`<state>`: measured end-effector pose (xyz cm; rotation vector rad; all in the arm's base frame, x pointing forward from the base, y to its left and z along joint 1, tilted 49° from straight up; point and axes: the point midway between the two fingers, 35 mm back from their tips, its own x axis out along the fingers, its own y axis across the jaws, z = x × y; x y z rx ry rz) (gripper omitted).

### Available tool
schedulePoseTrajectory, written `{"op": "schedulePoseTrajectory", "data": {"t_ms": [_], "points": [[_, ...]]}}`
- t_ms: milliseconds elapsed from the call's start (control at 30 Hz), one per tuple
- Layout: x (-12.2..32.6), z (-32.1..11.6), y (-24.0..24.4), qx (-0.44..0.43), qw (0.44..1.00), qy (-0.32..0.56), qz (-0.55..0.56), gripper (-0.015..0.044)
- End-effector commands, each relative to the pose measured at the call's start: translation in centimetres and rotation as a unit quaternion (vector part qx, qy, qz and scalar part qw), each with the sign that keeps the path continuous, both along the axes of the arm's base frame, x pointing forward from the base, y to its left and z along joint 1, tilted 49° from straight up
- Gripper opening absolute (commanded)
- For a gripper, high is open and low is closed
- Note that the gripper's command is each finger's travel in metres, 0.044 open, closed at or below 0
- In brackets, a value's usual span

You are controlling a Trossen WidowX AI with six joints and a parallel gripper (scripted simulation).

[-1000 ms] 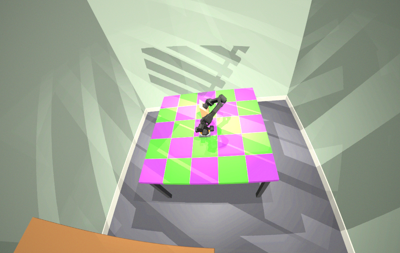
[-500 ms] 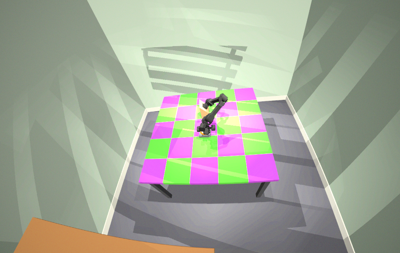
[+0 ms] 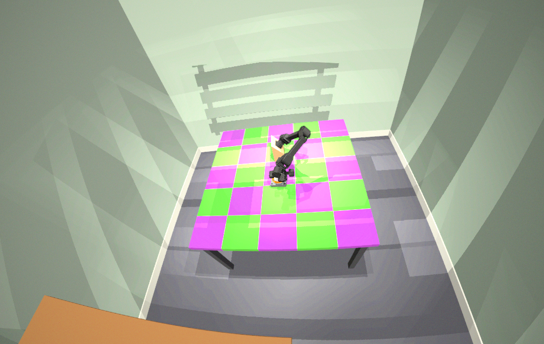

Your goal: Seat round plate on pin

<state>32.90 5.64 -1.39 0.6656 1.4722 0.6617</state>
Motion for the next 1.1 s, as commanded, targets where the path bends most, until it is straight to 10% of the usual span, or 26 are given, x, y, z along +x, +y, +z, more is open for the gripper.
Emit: {"op": "schedulePoseTrajectory", "data": {"t_ms": [0,1067], "points": [[-0.7,0.0,0.4,0.003,1.000,0.010,0.001,0.0000],[-2.1,0.7,0.8,0.003,1.000,0.010,0.001,0.0000]]}}
